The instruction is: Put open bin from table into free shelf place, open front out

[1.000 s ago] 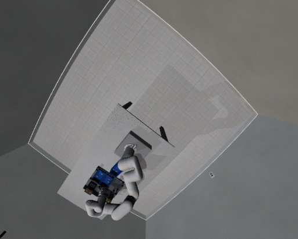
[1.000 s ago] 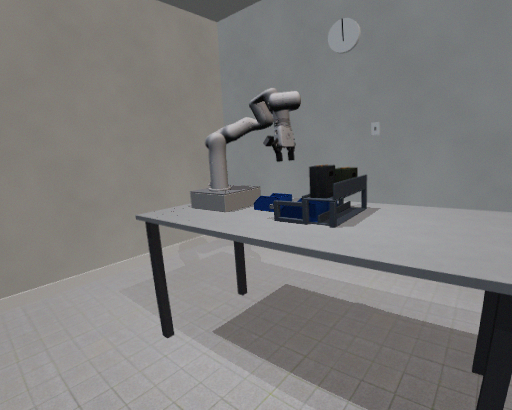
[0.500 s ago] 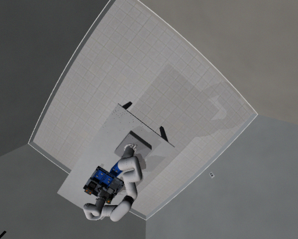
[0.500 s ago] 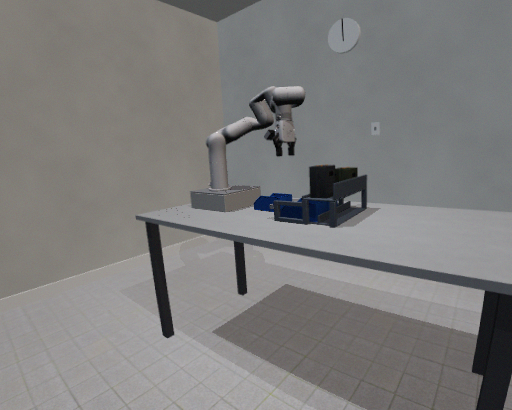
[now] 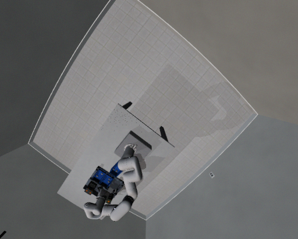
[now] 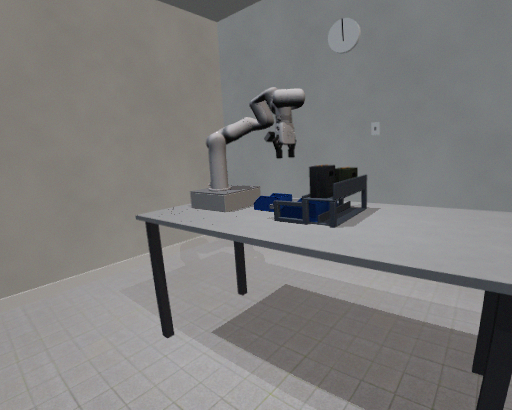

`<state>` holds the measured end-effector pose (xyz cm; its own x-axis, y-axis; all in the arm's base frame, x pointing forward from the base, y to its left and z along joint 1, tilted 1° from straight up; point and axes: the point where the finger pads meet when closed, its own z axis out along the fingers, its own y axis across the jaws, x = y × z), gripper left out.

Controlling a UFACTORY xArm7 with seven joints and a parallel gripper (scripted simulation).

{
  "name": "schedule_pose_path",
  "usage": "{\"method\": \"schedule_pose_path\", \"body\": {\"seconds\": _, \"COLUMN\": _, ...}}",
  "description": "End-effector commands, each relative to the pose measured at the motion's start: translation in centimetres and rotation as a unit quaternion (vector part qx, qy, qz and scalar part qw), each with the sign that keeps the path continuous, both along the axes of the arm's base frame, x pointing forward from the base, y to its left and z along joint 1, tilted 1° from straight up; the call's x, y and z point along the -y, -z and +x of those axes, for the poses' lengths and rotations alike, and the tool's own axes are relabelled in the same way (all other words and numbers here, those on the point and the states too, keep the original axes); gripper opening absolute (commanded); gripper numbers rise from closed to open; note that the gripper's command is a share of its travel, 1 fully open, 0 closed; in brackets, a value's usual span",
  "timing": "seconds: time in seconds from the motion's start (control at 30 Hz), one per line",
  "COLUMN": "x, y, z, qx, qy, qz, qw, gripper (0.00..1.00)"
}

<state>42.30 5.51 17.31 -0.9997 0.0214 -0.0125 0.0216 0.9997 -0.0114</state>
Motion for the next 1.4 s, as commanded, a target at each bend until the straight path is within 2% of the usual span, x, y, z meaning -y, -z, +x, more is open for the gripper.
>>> {"method": "schedule_pose_path", "body": {"seconds": 0.0, "x": 0.0, "y": 0.0, "z": 0.0, "qx": 0.001, "qy": 0.000, "qz": 0.000, "qw": 1.000, "gripper": 1.00}}
{"method": "schedule_pose_path", "body": {"seconds": 0.53, "x": 0.0, "y": 0.4, "z": 0.0, "qx": 0.001, "qy": 0.000, "qz": 0.000, "qw": 1.000, "gripper": 1.00}}
{"method": "schedule_pose_path", "body": {"seconds": 0.7, "x": 2.8, "y": 0.4, "z": -4.7, "qx": 0.001, "qy": 0.000, "qz": 0.000, "qw": 1.000, "gripper": 1.00}}
{"method": "schedule_pose_path", "body": {"seconds": 1.1, "x": 2.8, "y": 0.4, "z": -4.7, "qx": 0.001, "qy": 0.000, "qz": 0.000, "qw": 1.000, "gripper": 1.00}}
{"method": "schedule_pose_path", "body": {"seconds": 1.27, "x": 5.5, "y": 0.4, "z": -9.2, "qx": 0.001, "qy": 0.000, "qz": 0.000, "qw": 1.000, "gripper": 1.00}}
{"method": "schedule_pose_path", "body": {"seconds": 1.37, "x": 5.5, "y": 0.4, "z": -9.2, "qx": 0.001, "qy": 0.000, "qz": 0.000, "qw": 1.000, "gripper": 1.00}}
